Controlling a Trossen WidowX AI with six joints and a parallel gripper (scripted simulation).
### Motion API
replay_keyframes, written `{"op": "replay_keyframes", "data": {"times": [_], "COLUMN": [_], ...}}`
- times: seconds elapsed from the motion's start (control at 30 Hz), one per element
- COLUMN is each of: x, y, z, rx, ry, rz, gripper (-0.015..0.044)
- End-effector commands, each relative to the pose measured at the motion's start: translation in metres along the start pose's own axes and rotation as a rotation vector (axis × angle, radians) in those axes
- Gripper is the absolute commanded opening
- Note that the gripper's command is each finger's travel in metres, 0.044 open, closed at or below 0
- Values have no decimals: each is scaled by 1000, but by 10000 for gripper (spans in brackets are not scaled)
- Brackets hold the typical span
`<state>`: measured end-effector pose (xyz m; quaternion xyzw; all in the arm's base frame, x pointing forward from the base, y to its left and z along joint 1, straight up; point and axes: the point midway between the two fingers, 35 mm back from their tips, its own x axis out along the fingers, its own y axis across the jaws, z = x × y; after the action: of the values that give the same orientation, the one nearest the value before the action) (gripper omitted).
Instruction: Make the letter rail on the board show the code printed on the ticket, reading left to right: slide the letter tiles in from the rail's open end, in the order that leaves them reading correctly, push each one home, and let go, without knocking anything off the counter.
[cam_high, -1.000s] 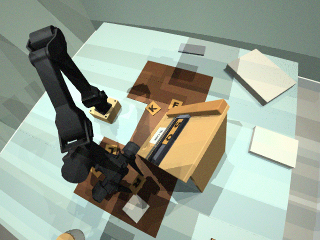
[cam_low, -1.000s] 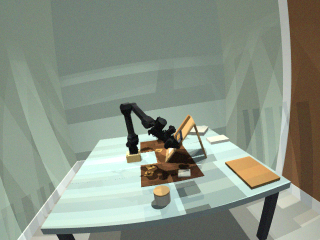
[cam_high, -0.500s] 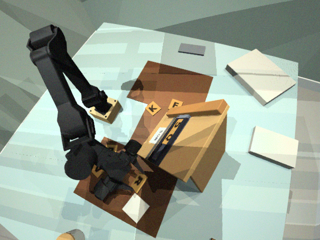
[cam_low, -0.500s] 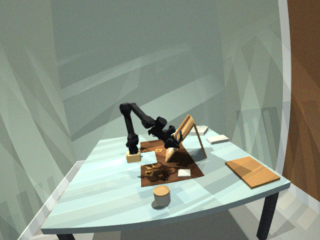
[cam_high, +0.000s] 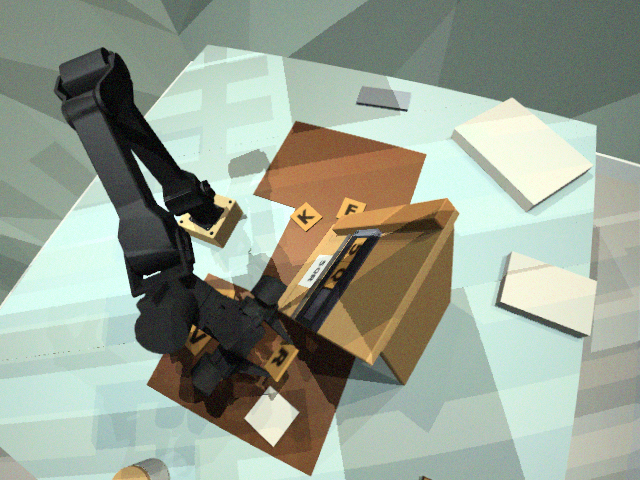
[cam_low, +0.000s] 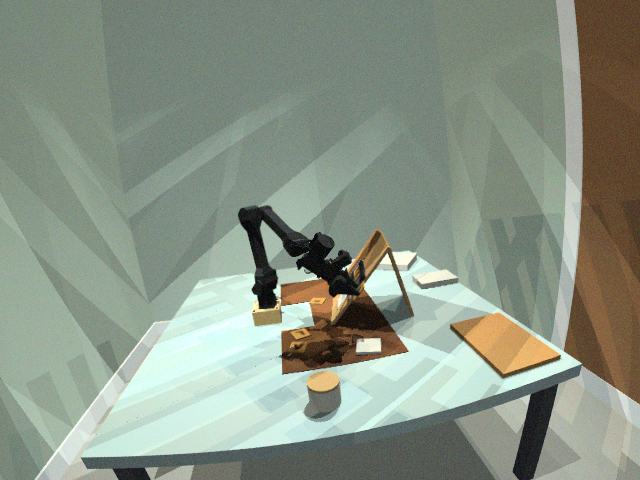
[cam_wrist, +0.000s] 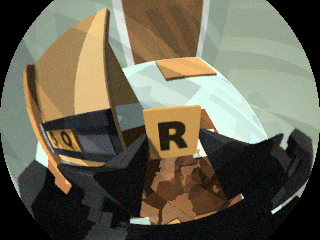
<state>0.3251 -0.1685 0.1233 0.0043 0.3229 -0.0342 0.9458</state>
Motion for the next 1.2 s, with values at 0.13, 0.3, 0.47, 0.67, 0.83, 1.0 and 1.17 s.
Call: {"op": "replay_keyframes", "data": {"times": [0.13, 0.3, 0.47, 0.67, 0.83, 1.0, 1.17], "x": [0, 0, 0, 0, 0, 0, 0], "y": [5, 7, 10, 13, 15, 18, 21], "z": [0, 0, 0, 0, 0, 0, 0], "rx": [4, 4, 4, 5, 5, 5, 5], "ry": [1, 1, 1, 1, 1, 1, 1], "rz": [-1, -1, -1, -1, -1, 0, 0], "gripper": [0, 0, 0, 0, 0, 0, 0]}}
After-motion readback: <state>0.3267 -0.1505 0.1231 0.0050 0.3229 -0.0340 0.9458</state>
